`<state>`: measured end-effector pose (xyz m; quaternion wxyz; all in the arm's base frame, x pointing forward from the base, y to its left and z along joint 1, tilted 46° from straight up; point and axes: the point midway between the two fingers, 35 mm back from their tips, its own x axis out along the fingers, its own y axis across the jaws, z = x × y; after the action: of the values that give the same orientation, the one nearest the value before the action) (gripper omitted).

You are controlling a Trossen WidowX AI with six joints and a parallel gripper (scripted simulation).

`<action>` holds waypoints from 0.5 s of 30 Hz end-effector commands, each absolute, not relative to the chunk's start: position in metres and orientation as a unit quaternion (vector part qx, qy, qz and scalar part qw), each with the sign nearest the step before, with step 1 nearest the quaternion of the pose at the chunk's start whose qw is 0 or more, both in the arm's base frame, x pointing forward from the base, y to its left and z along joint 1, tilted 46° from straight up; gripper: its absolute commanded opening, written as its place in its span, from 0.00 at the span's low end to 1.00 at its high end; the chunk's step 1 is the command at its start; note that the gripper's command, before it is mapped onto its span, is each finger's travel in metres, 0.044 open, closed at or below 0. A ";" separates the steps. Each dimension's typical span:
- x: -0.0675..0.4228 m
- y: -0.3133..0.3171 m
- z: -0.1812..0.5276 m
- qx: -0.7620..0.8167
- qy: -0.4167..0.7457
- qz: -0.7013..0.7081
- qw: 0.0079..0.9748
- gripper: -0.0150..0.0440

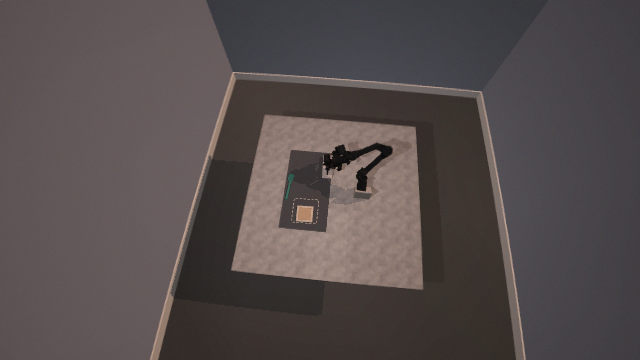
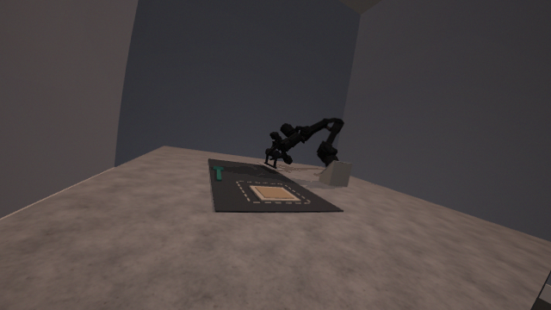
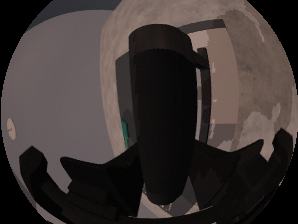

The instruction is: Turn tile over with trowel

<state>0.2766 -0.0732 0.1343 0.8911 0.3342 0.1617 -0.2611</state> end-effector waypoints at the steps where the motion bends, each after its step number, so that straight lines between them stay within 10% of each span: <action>1: 0.278 -0.075 0.131 0.333 0.163 -0.253 0.894 0.25; 12: 0.278 -0.086 0.121 0.332 0.162 -0.253 0.894 0.25; 15: 0.278 -0.086 0.121 0.332 0.162 -0.253 0.894 0.39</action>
<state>0.2773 -0.0870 0.1208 0.8921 0.3322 0.1613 -0.2604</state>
